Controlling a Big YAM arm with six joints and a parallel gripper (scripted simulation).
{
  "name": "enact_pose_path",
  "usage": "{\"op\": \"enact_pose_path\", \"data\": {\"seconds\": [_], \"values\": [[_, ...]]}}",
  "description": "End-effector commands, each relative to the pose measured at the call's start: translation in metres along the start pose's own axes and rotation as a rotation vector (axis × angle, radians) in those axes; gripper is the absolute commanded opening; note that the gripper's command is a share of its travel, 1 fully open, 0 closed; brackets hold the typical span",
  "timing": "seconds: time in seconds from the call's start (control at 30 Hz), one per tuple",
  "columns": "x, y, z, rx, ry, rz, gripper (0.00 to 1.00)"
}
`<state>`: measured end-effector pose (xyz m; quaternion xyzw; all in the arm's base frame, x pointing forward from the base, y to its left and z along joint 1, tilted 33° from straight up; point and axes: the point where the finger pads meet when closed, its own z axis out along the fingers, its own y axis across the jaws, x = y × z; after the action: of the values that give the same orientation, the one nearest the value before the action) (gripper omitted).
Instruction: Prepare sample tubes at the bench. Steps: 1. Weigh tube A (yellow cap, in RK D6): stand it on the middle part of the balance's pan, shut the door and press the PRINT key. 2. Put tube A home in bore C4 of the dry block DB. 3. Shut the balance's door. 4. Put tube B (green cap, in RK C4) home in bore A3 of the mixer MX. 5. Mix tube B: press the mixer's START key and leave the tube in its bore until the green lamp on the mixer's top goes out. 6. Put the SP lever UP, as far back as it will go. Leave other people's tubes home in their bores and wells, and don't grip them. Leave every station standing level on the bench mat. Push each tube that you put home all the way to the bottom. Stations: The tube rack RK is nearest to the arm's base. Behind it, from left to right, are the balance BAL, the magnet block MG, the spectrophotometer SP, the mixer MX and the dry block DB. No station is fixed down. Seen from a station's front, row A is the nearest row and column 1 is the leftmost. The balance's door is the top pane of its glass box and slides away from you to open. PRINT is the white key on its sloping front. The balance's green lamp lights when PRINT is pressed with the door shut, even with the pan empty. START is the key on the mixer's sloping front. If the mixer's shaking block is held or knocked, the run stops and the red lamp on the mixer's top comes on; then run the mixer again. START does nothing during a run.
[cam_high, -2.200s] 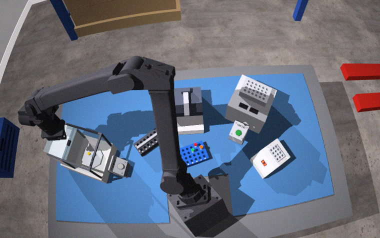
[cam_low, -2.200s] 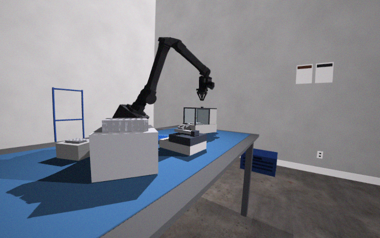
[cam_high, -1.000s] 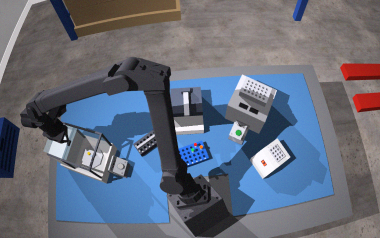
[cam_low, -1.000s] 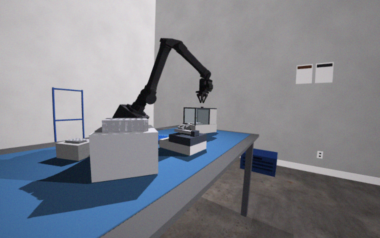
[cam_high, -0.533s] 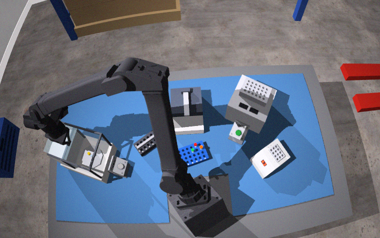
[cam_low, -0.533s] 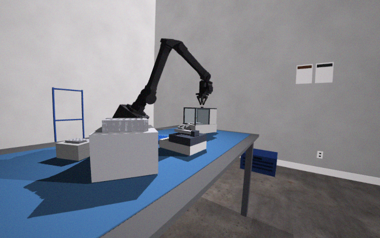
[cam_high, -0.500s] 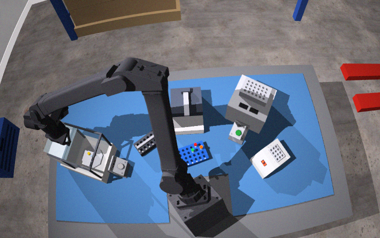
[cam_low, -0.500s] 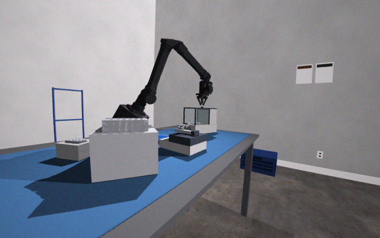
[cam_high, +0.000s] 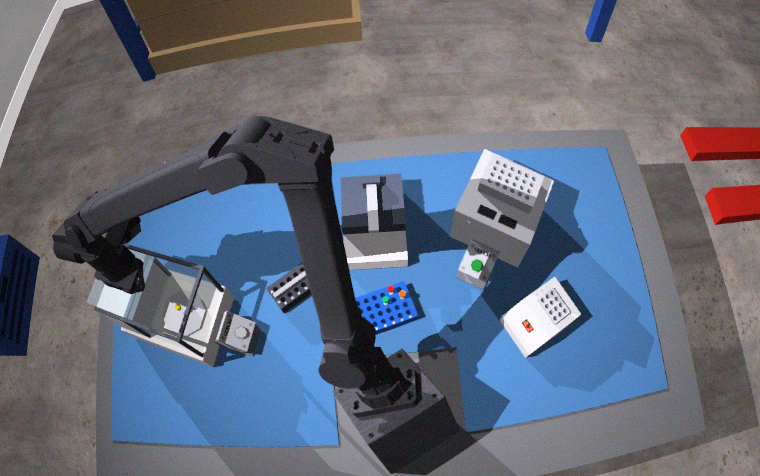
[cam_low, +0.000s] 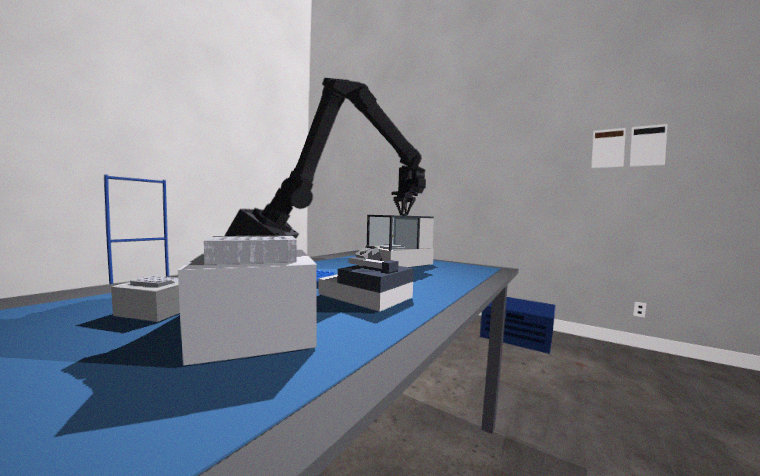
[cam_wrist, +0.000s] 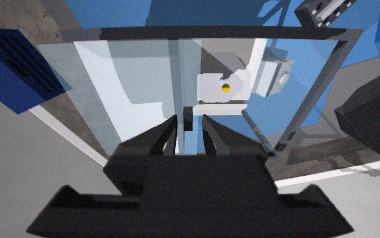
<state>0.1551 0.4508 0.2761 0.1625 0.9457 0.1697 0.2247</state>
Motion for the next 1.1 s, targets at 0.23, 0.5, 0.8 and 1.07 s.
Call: {"op": "enact_pose_path", "data": {"seconds": [0.23,0.5,0.8,1.07], "values": [[-0.003,0.012,-0.010,-0.035,0.003,0.008,0.06],[-0.003,0.012,-0.010,-0.035,0.003,0.008,0.06],[-0.004,0.005,-0.009,-0.039,0.004,0.000,0.06],[-0.002,-0.001,-0.010,-0.040,0.005,0.000,0.06]]}}
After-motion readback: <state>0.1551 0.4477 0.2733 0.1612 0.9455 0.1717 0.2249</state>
